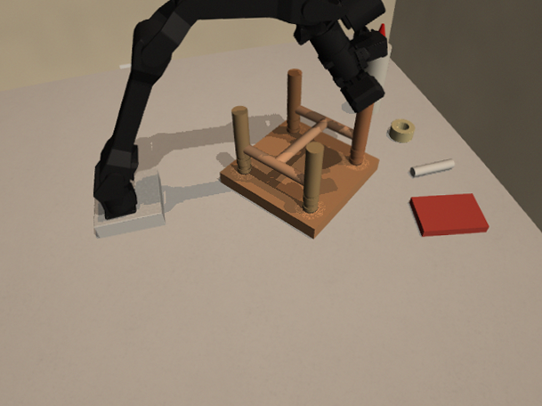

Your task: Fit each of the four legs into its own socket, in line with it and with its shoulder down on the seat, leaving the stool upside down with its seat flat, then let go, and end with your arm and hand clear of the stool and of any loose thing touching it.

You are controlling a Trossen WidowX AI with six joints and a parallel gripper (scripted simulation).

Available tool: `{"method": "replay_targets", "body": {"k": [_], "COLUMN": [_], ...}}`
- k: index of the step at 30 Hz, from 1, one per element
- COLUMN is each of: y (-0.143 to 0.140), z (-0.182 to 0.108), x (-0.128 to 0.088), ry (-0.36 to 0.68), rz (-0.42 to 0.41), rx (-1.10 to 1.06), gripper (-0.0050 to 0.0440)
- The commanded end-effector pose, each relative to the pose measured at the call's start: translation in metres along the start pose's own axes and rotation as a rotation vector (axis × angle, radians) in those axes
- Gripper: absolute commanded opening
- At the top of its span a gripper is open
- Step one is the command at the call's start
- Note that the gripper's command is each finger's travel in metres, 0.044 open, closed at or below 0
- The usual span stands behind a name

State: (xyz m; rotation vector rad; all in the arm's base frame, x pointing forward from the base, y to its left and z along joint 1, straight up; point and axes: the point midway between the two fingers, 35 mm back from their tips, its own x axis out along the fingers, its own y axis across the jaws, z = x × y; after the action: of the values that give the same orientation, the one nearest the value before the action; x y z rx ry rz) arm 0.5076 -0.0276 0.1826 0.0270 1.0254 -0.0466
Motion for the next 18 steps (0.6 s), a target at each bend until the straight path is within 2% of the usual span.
{"method": "replay_targets", "body": {"k": [1, 18], "y": [0.0002, 0.0002], "z": [-0.0089, -0.01], "x": [0.0106, 0.0123], "ry": [0.029, 0.029], "rz": [0.001, 0.001], "rx": [0.002, 0.002], "gripper": [0.0, 0.0]}}
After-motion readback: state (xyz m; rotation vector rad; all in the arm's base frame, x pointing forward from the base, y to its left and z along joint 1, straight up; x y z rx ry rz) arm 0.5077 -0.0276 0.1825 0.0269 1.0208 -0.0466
